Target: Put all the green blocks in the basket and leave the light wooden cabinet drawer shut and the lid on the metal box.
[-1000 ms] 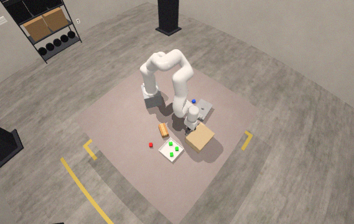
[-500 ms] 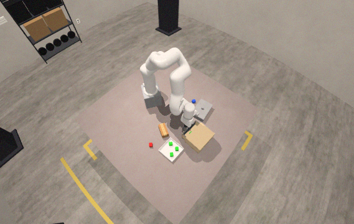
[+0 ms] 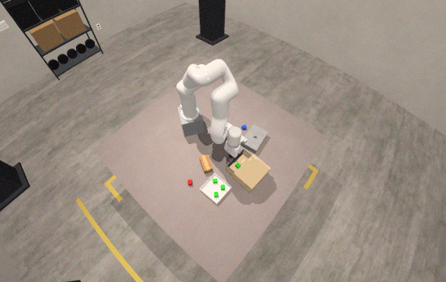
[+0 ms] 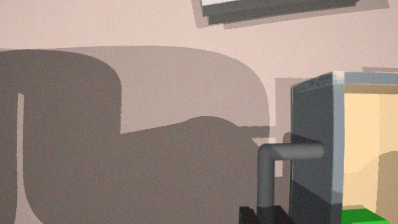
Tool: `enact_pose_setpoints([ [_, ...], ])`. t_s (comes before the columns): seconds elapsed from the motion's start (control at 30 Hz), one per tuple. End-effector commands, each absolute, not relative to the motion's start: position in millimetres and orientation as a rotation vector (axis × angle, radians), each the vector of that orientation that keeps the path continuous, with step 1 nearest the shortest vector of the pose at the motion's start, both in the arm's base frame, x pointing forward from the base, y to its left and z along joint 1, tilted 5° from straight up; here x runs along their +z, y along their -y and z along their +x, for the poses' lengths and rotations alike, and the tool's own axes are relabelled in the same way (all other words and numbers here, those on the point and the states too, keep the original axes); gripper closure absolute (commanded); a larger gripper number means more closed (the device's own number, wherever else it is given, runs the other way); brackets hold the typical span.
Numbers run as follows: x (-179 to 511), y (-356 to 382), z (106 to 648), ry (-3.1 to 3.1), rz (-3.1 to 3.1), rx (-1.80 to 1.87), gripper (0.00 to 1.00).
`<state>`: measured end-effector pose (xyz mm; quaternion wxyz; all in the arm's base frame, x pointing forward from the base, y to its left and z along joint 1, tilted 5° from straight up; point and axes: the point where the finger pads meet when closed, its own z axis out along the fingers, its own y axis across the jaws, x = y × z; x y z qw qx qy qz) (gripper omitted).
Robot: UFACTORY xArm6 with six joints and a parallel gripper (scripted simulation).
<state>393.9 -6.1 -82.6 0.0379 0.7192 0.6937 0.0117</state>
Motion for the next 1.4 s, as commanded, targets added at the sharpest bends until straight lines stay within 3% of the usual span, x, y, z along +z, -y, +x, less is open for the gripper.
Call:
enact_pose_setpoints([
  [0.0, -82, 6, 390, -2.12, 2.198, 0.036, 1.0],
  [1.37, -83, 6, 378, -2.12, 2.198, 0.037, 1.0],
])
